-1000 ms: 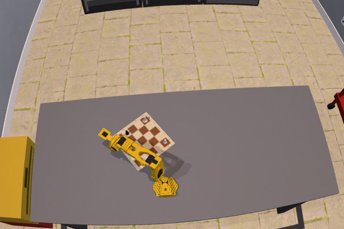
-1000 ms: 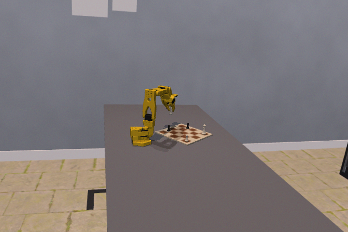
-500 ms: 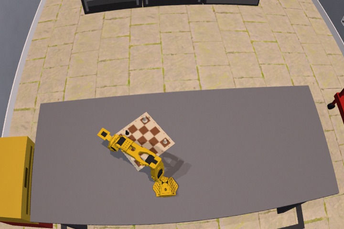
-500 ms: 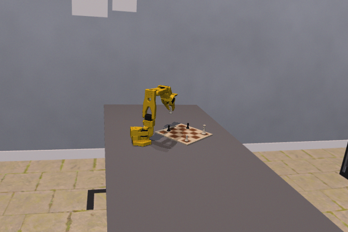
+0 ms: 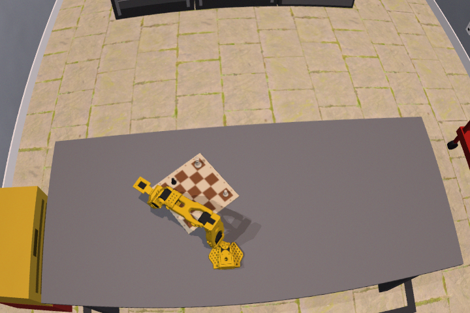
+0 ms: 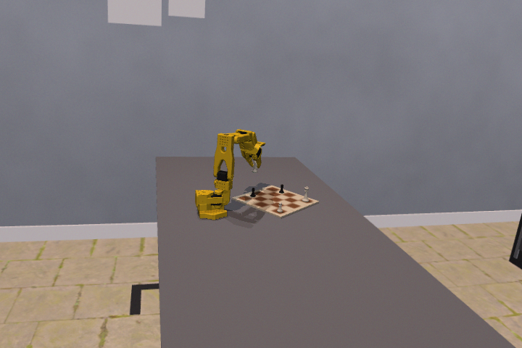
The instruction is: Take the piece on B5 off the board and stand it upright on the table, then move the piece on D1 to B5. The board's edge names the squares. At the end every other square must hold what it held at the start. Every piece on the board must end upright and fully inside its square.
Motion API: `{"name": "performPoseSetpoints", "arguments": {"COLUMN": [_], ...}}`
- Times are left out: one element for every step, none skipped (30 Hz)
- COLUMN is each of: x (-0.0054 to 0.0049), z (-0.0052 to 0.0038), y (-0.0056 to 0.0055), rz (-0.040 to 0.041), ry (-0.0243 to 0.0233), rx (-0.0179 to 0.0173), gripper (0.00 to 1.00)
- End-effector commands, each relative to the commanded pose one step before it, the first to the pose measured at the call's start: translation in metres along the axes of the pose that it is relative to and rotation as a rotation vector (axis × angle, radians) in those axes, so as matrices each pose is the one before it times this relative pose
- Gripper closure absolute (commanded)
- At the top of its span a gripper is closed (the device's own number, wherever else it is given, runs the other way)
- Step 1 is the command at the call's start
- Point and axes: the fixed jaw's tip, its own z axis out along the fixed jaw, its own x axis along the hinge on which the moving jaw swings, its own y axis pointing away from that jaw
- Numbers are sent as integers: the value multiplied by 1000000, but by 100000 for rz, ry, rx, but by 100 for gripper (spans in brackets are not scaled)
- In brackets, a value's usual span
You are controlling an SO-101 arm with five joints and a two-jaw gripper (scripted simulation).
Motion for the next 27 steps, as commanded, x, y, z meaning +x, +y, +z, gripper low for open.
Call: {"name": "performPoseSetpoints", "arguments": {"x": [7011,355,60,1,-1,1,-1,1,1,12,0,0,28,57,87,127,169,219,268,325,380,442,500,565,625,691,751], "z": [5197,215,37,1,-1,1,-1,1,3,22,0,0,55,104,164,236,314,401,491,586,680,777,870,963,1050,1134,1209], "y": [2754,8,2,-1,1,-1,1,-1,1,0,0,0,1,0,1,1,2,1,3,2,4,3,5,4,6,5,7], "rz": [-844,-2,0,0,0,0,0,0,0,0,0,0,0,0,0,0,0,0,0,0,0,0,0,0,0,0,0], "ry": [1356,3,0,1,-1,1,-1,1,-1,1,0,0,-1,1,-1,1,0,1,0,1,0,1,0,2,1,2,1], "rx": [-597,-1,0,0,0,0,0,0,0,0,0,0,0,0,0,0,0,0,0,0,0,0,0,0,0,0,0], "gripper": [100,100,100,100,100,100,100,100,100,100,100,100,100,100,100,100,100,100,100,100,100,100,100,100,100,100,100]}}
